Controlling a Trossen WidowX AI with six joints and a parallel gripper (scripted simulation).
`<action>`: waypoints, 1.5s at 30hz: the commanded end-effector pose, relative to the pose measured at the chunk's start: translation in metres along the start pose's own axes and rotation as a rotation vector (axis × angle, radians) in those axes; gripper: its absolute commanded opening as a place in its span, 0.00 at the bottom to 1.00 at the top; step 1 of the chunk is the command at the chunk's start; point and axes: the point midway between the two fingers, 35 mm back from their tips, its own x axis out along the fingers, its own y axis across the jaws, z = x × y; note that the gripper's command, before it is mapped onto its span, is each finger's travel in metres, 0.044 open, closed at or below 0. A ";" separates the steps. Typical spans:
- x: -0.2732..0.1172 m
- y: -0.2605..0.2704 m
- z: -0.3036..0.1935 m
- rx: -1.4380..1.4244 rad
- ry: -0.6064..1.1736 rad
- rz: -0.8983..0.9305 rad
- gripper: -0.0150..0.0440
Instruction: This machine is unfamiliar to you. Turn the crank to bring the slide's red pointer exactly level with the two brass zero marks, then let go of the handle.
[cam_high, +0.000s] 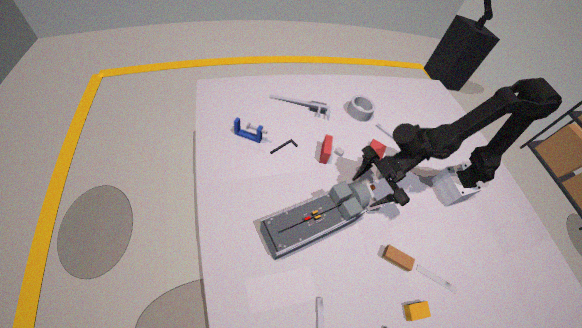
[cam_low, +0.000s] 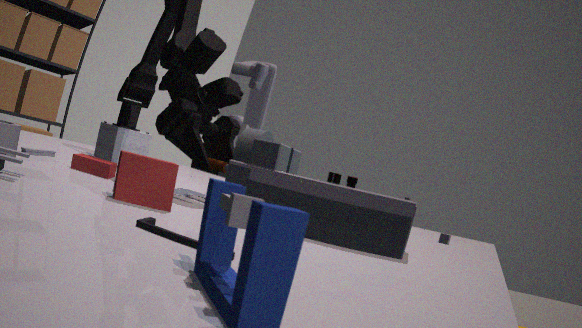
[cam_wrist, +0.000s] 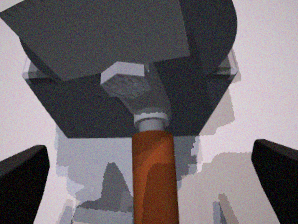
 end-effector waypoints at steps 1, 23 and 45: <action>-0.011 0.000 0.012 0.000 -0.001 0.000 1.00; -0.098 0.000 0.104 0.003 -0.002 -0.003 1.00; -0.024 0.019 0.187 0.158 0.070 -0.076 1.00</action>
